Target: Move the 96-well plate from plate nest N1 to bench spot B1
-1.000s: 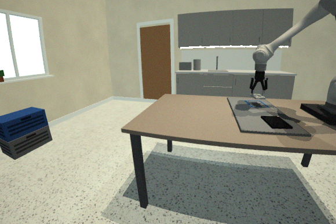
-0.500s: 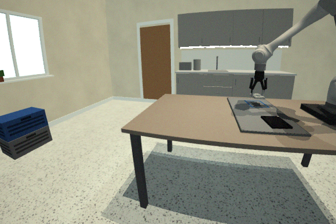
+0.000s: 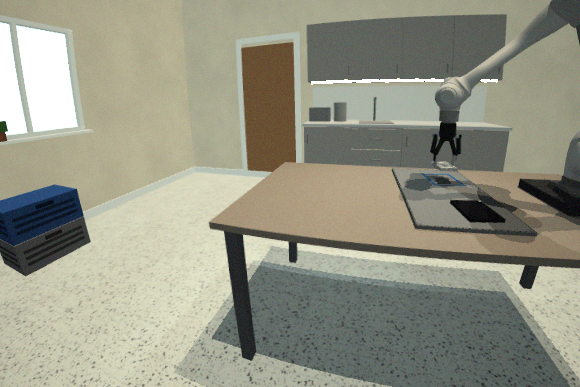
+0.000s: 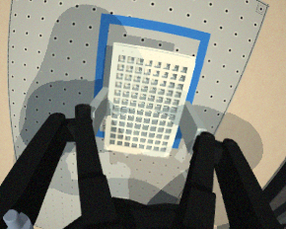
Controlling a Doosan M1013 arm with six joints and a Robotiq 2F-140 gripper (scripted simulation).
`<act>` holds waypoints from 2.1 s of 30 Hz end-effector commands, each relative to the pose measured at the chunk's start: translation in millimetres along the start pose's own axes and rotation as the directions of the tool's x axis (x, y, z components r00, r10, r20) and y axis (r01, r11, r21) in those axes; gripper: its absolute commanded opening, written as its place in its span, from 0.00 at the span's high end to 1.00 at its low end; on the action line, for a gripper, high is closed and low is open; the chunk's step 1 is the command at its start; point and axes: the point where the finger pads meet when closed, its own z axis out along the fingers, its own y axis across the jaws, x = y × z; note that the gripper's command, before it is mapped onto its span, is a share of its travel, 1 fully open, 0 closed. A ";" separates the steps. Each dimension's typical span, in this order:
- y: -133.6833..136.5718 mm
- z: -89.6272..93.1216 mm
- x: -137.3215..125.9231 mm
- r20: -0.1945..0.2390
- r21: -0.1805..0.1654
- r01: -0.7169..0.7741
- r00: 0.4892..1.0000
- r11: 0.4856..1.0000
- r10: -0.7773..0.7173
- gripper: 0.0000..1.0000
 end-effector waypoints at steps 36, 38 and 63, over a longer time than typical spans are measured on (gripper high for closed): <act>-0.1 41.6 -0.5 0.000 0.000 0.000 1.000 1.000 0.000 1.00; -0.1 44.9 -0.5 0.000 0.000 0.000 1.000 1.000 0.000 1.00; -0.1 51.4 -0.6 0.000 0.000 0.000 1.000 1.000 0.000 1.00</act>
